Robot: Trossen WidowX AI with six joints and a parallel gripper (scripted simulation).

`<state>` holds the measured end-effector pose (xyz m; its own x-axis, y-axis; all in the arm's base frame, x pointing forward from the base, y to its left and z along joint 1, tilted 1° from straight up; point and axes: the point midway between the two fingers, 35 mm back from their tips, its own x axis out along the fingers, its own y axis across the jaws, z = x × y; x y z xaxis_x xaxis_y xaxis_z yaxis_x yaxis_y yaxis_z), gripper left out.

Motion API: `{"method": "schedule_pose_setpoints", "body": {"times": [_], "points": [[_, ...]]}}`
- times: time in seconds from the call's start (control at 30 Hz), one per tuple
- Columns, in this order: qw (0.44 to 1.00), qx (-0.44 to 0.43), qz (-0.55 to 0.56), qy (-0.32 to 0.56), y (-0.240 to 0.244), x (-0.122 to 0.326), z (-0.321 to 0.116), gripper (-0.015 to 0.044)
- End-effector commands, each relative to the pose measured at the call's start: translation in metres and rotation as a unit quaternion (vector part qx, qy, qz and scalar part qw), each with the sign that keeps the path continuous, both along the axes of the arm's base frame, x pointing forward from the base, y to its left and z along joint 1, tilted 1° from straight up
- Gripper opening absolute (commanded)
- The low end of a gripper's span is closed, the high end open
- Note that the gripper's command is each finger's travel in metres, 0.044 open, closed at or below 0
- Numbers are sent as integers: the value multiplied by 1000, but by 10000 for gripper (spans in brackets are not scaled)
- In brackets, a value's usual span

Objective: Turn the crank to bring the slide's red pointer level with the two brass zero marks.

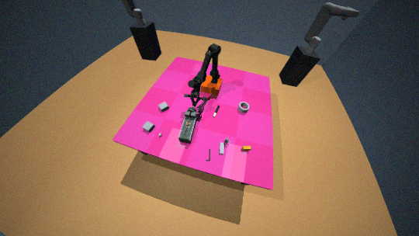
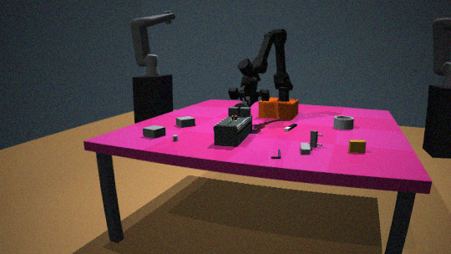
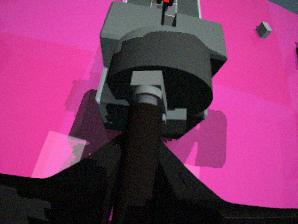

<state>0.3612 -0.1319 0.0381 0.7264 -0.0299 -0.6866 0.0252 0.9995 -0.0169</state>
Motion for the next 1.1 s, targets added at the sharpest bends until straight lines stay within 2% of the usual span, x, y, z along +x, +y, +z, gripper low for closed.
{"method": "schedule_pose_setpoints", "body": {"times": [0.0,1.07], "points": [[1000,7,10,3,9,0,-3,0],[1000,8,10,2,12,1,-7,0]]}}
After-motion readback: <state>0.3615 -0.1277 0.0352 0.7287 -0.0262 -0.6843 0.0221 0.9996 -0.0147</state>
